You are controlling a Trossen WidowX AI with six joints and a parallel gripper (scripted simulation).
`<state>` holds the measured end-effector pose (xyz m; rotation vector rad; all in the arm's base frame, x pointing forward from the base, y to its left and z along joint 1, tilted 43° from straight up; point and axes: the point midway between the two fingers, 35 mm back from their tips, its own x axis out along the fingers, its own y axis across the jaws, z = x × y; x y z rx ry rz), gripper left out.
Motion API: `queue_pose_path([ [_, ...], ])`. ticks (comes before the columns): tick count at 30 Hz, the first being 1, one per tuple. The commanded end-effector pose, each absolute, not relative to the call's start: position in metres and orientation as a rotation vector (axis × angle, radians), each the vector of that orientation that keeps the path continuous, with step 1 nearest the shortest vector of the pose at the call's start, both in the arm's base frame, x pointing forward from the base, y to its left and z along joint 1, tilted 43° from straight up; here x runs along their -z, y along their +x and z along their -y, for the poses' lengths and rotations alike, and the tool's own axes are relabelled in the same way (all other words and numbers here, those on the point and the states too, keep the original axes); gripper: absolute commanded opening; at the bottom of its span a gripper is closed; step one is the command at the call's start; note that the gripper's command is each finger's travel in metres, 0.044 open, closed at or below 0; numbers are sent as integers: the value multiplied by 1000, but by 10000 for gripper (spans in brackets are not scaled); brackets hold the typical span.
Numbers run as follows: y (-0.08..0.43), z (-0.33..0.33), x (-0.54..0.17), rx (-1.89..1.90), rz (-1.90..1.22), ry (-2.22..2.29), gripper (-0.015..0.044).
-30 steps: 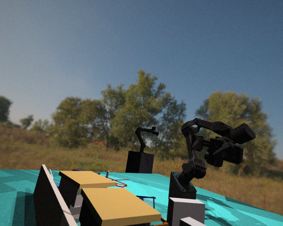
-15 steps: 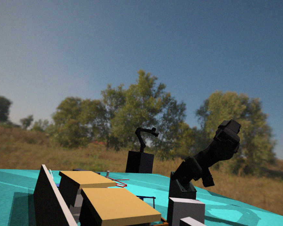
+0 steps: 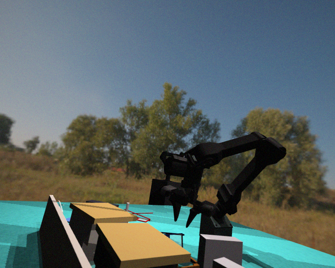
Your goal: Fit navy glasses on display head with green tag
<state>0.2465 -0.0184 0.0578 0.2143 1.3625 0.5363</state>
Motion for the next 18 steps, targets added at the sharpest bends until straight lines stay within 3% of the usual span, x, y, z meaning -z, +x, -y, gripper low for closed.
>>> queue_pose_path([
  [1, 252, 34, -49, -413, -1382, 653, 200],
  [8, 253, 38, -47, -386, -1380, 746, 200],
  [11, 253, 38, -47, -386, -1380, 746, 121],
  [18, 253, 38, -47, -386, -1380, 746, 120],
])
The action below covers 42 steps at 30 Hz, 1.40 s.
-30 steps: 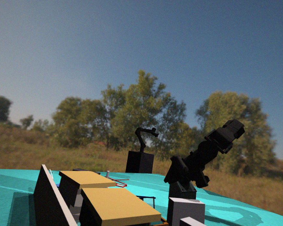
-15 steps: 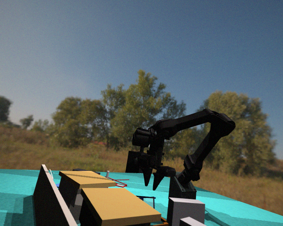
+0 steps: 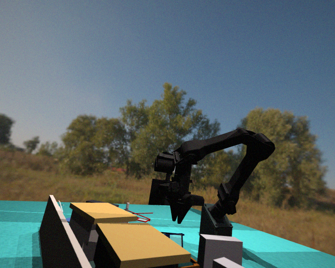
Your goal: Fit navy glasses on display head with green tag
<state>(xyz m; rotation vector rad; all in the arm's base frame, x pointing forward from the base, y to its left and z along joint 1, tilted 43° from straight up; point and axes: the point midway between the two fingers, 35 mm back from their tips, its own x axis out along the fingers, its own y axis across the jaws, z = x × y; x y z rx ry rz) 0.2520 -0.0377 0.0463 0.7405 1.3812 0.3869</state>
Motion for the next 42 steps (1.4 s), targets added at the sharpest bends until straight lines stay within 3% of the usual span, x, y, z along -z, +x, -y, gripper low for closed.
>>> queue_pose_path([
  [1, 253, 37, -47, -386, -1380, 746, 120],
  [42, 264, -7, -8, -389, -1379, 748, 120],
])
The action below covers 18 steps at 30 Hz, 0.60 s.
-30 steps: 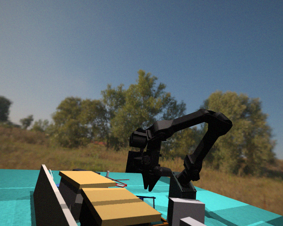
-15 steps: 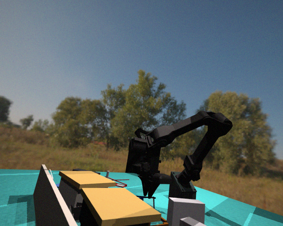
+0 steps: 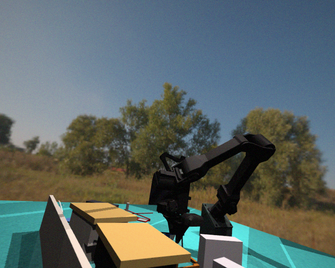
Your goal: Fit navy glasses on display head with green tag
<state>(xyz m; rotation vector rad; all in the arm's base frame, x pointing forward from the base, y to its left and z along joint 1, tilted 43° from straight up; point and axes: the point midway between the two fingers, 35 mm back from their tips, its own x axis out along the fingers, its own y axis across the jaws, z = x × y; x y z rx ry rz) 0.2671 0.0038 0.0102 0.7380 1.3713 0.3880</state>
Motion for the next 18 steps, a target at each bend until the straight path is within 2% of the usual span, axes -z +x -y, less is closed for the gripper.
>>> queue_pose_path([
  [1, 264, -7, -8, -389, -1379, 748, 120],
  [13, 263, -3, -4, -389, -1379, 747, 120],
  [18, 265, -3, -6, -385, -1375, 746, 87],
])
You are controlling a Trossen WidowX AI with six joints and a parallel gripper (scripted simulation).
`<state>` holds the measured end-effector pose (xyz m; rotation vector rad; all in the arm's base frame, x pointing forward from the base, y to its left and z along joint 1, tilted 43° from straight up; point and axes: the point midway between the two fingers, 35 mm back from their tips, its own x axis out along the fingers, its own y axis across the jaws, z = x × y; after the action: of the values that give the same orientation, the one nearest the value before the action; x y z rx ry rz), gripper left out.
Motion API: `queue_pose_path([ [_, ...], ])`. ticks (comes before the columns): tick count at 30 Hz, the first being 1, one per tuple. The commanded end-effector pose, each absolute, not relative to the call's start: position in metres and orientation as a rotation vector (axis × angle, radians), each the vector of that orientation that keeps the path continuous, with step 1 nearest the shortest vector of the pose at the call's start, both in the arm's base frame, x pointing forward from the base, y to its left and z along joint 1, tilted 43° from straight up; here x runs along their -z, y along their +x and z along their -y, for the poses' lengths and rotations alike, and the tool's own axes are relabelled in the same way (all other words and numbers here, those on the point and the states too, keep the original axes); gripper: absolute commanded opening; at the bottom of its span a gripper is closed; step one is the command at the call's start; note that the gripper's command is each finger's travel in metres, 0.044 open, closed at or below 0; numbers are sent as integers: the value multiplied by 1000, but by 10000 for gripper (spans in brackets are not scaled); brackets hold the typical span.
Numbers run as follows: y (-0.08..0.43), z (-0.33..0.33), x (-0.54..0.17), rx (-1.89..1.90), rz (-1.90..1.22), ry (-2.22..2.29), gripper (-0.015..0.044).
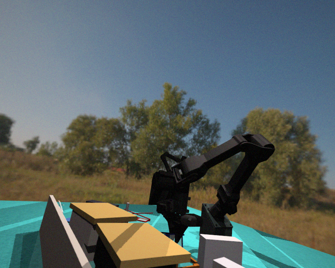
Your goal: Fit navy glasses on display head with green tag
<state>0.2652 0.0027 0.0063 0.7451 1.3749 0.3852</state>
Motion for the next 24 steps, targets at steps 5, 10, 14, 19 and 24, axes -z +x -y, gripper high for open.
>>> queue_pose_path([
  [5, 265, -3, -6, -385, -1375, 746, 53],
  [10, 265, -3, -6, -385, -1375, 746, 20],
  [14, 265, -3, -6, -385, -1375, 746, 0],
  [19, 265, 2, -10, -383, -1376, 744, 0],
  [24, 262, 21, -28, -378, -1378, 741, 0],
])
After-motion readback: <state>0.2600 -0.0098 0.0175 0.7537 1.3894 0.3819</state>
